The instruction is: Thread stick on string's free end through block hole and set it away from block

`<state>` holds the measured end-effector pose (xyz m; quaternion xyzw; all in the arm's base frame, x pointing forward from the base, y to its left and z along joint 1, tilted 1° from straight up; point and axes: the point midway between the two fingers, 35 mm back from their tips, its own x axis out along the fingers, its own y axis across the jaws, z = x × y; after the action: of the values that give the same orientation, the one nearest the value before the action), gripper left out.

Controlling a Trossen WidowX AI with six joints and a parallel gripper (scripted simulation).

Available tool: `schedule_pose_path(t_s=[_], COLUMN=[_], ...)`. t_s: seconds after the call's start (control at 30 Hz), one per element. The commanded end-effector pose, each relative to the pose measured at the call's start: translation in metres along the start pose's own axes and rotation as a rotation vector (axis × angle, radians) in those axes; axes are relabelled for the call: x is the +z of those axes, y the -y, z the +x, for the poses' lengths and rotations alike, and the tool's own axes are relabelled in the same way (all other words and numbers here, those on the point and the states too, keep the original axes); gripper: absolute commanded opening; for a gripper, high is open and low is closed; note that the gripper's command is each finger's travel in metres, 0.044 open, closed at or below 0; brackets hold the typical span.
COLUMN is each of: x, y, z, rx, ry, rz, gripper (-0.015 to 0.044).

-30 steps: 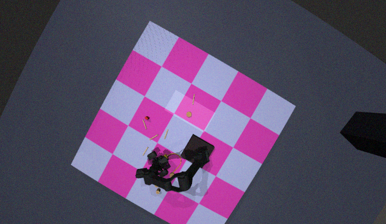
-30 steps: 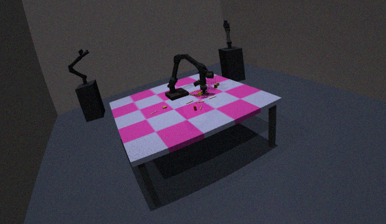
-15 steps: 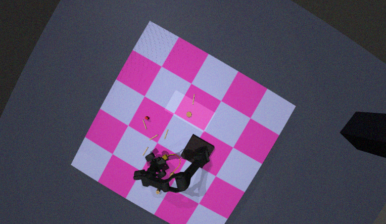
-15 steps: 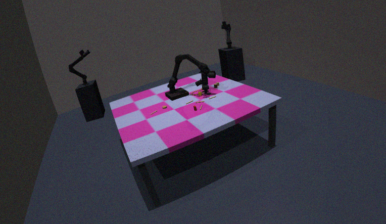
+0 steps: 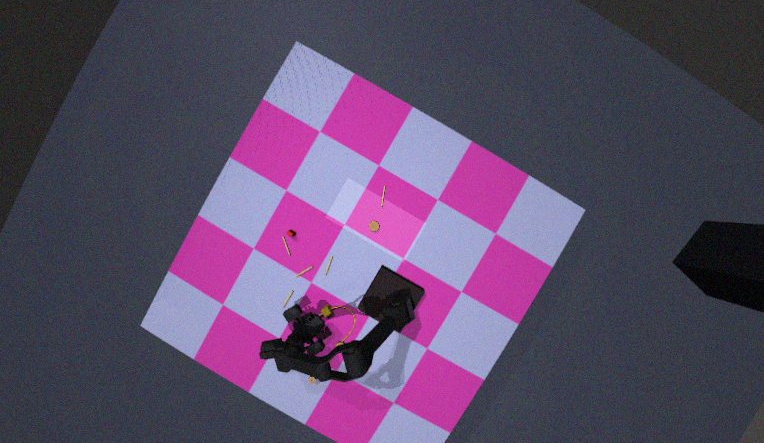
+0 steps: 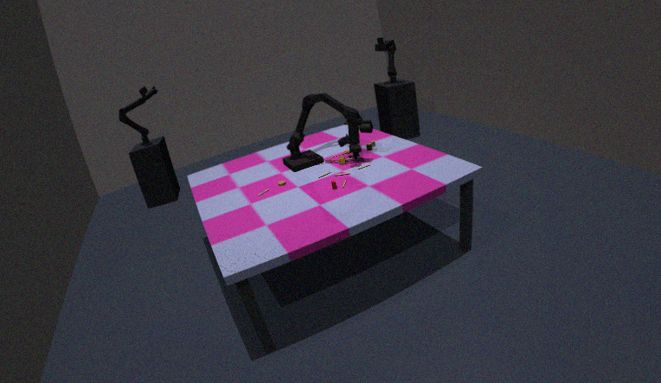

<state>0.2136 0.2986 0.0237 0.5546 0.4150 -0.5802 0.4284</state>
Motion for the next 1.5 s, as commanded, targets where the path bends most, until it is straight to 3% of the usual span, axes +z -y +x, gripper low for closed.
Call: schedule_pose_path(t_s=[0.0,1.47], x=[-0.006,-0.059], y=[0.0,-0.003], z=[-0.002,0.0], rx=[0.0,0.008], ry=[-0.005,-0.008], rz=[0.005,0.044], gripper=[0.0,0.0])
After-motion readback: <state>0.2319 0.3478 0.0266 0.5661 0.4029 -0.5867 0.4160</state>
